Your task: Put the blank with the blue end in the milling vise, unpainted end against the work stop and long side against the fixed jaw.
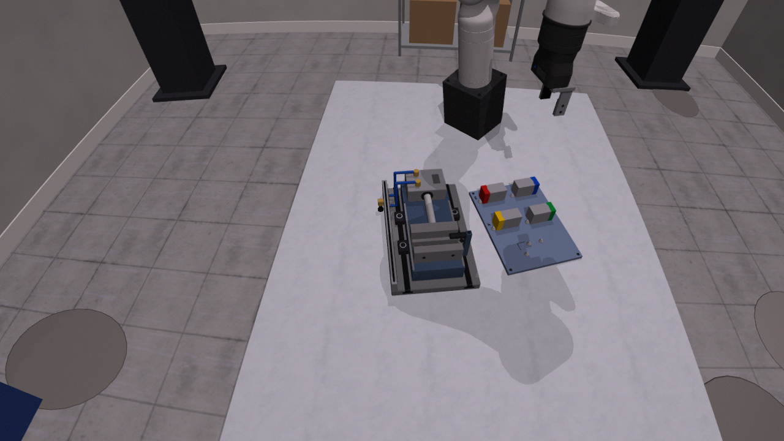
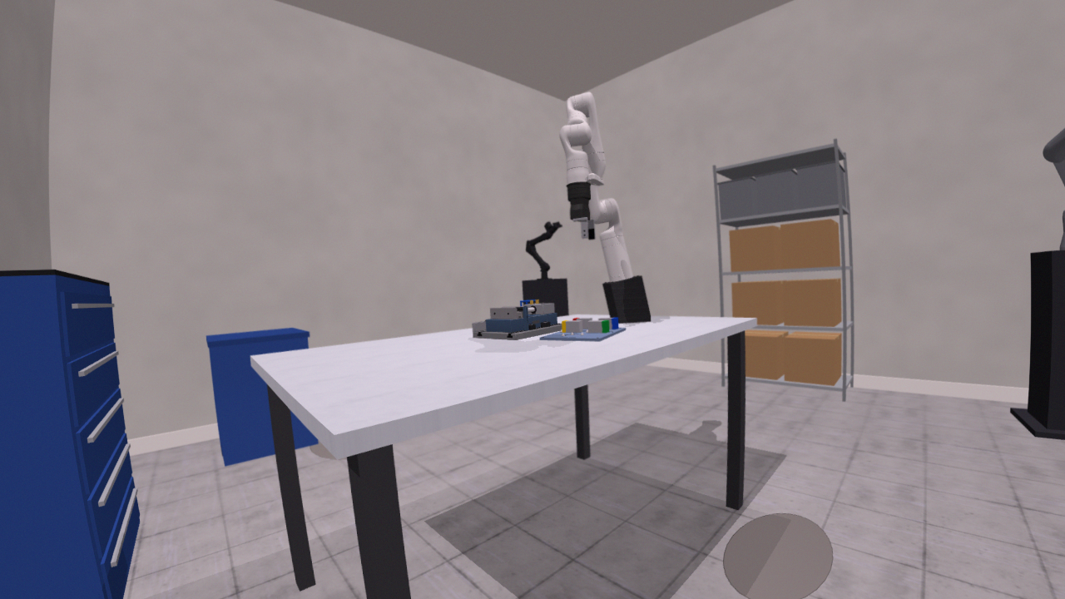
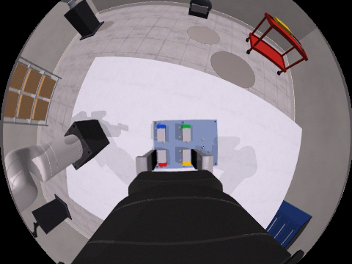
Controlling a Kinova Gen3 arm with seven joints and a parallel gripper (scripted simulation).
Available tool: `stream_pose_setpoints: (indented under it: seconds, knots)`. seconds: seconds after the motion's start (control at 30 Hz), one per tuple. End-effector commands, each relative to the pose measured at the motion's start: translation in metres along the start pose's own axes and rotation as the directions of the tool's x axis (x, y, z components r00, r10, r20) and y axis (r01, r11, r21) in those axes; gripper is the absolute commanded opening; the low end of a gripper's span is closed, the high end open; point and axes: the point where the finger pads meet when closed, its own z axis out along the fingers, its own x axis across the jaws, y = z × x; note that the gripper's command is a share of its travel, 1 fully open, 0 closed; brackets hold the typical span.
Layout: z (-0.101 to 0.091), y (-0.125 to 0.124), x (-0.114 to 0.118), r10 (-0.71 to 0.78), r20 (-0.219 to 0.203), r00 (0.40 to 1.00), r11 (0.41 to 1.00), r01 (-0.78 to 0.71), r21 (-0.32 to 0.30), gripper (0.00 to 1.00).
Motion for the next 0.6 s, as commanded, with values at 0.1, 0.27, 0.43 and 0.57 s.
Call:
stream_pose_setpoints:
  seconds: [0.1,0.27,0.43,0.57]
  knots:
    - [-0.0021,-0.0016,0.0005,-0.008,-0.005,1.0,1.0,0.008,0.002,1.0]
    - [-0.0028,-0.0024,0.0005,-0.012,-0.006,1.0,1.0,0.012,0.003,1.0]
    - [-0.0009,-0.0001,0.0017,-0.004,-0.004,1.0,1.0,0.004,0.002,1.0]
    - [-0.0007,0.0005,0.0028,-0.007,-0.005,1.0,1.0,0.007,0.003,1.0]
